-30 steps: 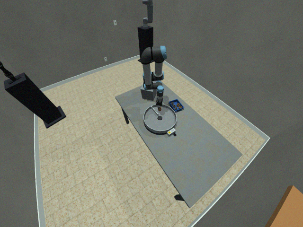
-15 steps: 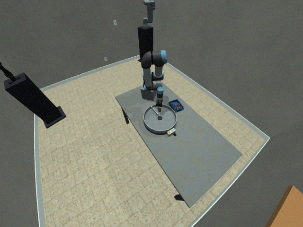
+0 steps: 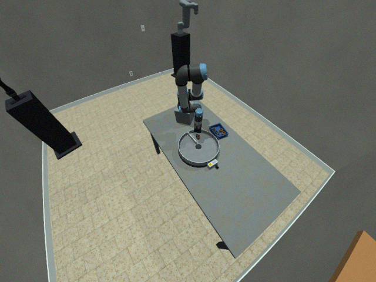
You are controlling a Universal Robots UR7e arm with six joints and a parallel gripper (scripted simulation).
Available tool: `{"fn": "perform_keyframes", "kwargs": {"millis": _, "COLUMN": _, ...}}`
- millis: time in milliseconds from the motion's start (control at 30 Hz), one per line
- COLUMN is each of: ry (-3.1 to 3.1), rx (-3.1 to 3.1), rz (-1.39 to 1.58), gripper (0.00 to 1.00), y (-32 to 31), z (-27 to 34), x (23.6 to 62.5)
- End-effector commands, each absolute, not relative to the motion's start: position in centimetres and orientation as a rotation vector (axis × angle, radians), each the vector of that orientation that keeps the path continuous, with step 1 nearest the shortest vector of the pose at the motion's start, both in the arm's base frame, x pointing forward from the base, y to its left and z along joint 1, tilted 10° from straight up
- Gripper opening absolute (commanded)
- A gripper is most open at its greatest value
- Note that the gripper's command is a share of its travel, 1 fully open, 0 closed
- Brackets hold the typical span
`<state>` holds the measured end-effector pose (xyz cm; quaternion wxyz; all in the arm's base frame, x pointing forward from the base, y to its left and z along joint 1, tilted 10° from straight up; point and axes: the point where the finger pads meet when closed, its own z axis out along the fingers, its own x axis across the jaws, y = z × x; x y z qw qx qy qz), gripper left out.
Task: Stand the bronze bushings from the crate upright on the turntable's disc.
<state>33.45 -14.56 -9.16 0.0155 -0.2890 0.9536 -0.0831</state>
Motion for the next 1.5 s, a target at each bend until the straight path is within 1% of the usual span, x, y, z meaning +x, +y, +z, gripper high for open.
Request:
{"fn": "perform_keyframes", "kwargs": {"millis": 0, "ry": 2.966, "rx": -0.899, "rz": -0.260, "gripper": 0.00, "y": -14.58, "z": -9.14, "x": 33.48}}
{"fn": "perform_keyframes", "kwargs": {"millis": 1467, "ry": 2.966, "rx": -0.899, "rz": -0.260, "gripper": 0.00, "y": -14.64, "z": -9.54, "x": 33.51}}
